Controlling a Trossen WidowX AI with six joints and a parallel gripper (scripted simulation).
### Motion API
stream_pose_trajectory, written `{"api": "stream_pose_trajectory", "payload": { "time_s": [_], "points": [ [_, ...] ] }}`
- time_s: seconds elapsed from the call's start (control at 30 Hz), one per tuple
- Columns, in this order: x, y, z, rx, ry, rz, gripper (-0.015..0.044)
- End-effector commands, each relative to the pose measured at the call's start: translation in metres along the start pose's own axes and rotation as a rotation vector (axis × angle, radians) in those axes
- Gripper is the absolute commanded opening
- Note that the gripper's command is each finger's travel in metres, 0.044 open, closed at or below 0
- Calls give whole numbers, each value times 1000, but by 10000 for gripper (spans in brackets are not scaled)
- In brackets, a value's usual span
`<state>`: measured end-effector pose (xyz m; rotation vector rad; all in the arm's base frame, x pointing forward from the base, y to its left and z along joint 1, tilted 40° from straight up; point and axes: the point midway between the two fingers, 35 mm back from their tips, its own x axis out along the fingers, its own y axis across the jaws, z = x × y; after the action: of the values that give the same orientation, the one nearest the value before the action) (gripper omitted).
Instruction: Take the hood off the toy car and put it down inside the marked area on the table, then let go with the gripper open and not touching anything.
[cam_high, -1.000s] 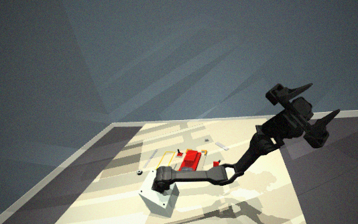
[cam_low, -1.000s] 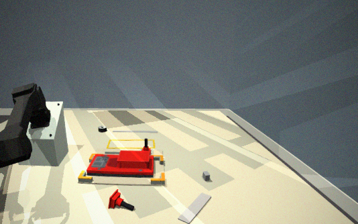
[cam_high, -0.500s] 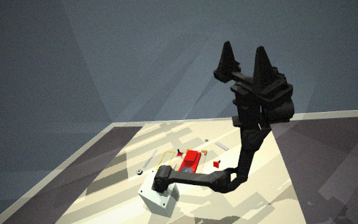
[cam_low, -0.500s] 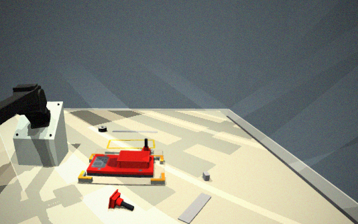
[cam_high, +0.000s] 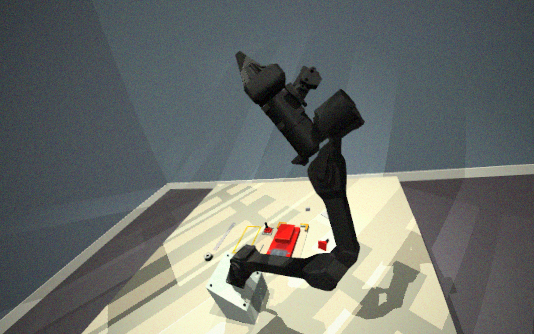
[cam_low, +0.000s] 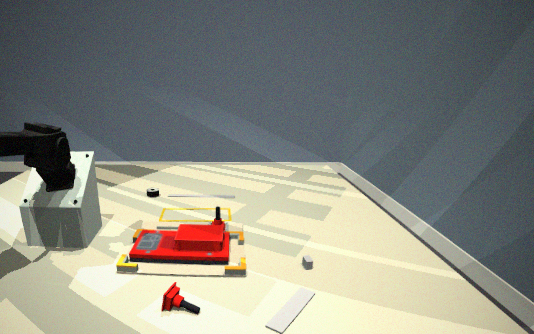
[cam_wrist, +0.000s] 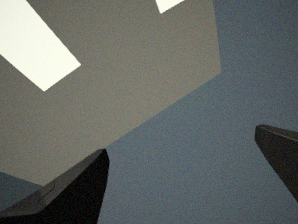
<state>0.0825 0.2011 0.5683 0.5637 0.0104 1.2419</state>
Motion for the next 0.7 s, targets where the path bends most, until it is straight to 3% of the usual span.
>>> {"api": "stream_pose_trajectory", "payload": {
  "time_s": [0.0, 0.33, 0.67],
  "points": [
    [32, -61, -33, -41, 85, -227, 440],
    [45, -202, -87, -96, 254, -693, 440],
    [-5, -336, -131, -110, 450, -1144, 440]
  ]
}}
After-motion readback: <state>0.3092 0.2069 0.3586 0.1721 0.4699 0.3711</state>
